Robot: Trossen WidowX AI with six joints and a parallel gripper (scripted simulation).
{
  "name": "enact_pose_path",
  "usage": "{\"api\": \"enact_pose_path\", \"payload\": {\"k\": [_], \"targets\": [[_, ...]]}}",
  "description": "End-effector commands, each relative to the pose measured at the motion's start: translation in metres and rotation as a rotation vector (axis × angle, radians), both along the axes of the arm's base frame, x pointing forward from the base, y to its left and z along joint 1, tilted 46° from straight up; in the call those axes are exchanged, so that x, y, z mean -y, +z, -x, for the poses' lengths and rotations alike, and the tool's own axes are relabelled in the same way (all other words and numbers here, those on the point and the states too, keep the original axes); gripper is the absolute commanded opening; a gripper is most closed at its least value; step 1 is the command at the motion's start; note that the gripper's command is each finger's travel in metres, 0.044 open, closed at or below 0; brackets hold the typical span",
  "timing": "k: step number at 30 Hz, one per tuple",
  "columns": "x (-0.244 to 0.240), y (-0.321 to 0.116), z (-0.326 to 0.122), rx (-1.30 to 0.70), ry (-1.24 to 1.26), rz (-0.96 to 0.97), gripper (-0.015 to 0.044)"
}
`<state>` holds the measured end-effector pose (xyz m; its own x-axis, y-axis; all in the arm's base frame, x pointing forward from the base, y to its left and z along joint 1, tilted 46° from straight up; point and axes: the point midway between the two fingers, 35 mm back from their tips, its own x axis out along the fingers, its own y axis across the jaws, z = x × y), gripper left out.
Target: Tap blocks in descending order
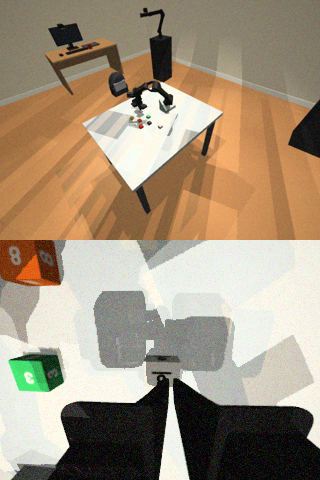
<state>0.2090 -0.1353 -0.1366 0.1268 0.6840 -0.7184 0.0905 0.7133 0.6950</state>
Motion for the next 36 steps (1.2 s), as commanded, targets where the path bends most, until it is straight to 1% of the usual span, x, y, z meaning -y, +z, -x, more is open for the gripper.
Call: {"api": "enact_pose_path", "payload": {"k": [1, 6, 10, 15, 17, 19, 21, 27, 28, 30, 32, 36], "targets": [[-0.006, -0.003, 0.001, -0.005, -0.005, -0.012, 0.002], [-0.006, -0.003, 0.001, -0.005, -0.005, -0.012, 0.002], [0.015, 0.018, 0.005, -0.006, -0.005, -0.01, 0.002], [0.017, 0.02, 0.005, -0.006, -0.005, -0.01, 0.002], [0.033, 0.033, 0.006, -0.007, -0.005, -0.008, 0.002], [0.057, 0.057, 0.011, -0.008, -0.005, -0.007, 0.002], [0.07, 0.074, 0.015, -0.008, -0.005, -0.007, 0.002], [0.072, 0.077, 0.013, -0.009, -0.005, -0.006, 0.002], [0.07, 0.082, 0.005, -0.01, -0.007, -0.003, 0.002], [0.062, 0.1, -0.025, -0.013, -0.01, 0.008, 0.002], [0.049, 0.121, -0.056, -0.012, -0.013, 0.013, 0.002], [0.02, 0.156, -0.099, -0.008, -0.014, 0.009, 0.002]]}}
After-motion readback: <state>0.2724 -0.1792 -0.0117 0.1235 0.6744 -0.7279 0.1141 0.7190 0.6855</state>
